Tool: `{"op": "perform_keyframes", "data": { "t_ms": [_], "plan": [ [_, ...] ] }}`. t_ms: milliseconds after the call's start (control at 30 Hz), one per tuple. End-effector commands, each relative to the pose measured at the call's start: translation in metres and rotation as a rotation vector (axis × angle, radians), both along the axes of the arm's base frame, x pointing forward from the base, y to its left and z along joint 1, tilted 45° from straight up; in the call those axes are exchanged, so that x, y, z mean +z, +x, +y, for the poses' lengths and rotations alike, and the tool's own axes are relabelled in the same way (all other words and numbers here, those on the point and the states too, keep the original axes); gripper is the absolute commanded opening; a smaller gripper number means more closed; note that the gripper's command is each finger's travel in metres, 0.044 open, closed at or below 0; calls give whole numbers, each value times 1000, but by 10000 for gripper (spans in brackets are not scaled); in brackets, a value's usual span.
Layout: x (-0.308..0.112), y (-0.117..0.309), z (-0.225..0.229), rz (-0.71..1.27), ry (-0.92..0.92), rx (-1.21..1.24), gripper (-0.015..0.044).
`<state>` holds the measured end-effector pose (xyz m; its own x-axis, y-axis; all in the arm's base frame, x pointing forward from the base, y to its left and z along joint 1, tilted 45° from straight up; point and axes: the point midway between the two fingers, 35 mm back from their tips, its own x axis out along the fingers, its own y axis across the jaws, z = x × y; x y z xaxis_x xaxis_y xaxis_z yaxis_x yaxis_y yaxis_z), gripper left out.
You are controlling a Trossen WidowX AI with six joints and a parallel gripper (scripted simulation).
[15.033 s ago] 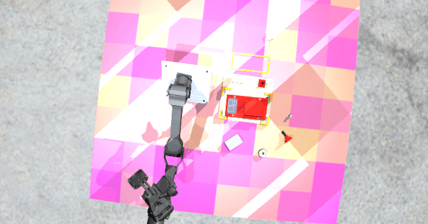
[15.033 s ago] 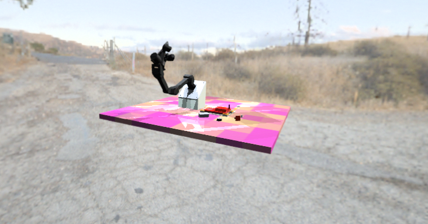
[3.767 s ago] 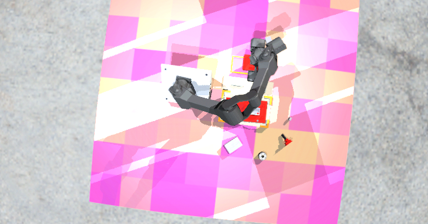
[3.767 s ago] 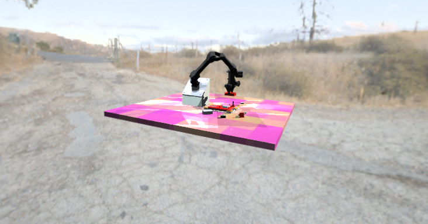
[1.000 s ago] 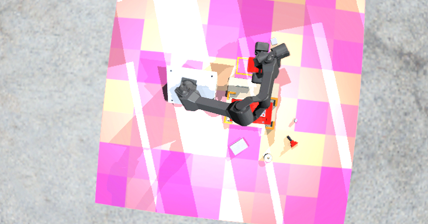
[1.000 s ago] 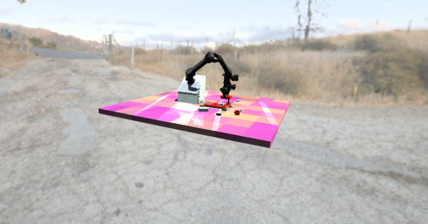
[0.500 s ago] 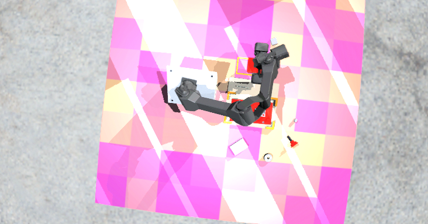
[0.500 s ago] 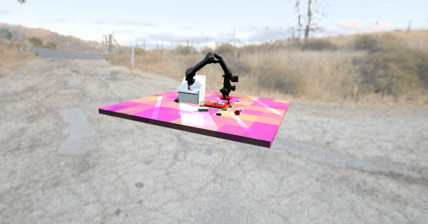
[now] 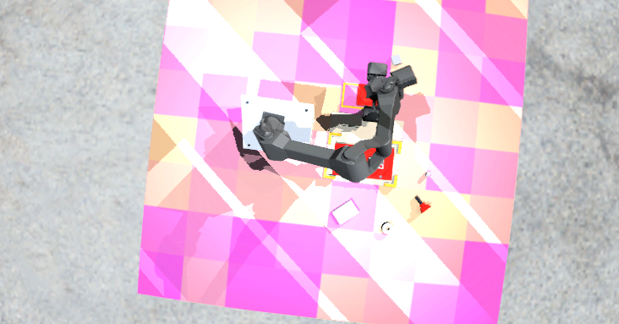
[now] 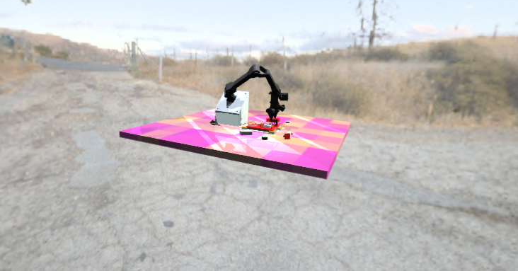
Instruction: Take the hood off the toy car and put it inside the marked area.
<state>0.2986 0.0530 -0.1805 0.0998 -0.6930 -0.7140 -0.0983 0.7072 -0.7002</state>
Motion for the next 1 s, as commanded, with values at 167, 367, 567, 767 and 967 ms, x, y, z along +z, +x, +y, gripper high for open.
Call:
{"op": "perform_keyframes", "data": {
  "t_ms": [167,367,567,767,967],
  "plan": [
    [-3,0,-3,4,-5,5,0],
    [-5,0,-5,4,-6,5,0],
    [-7,0,-7,4,-6,5,0],
    [-9,1,-9,4,-6,5,0],
    [-11,1,-11,4,-6,5,0]
  ]
}}
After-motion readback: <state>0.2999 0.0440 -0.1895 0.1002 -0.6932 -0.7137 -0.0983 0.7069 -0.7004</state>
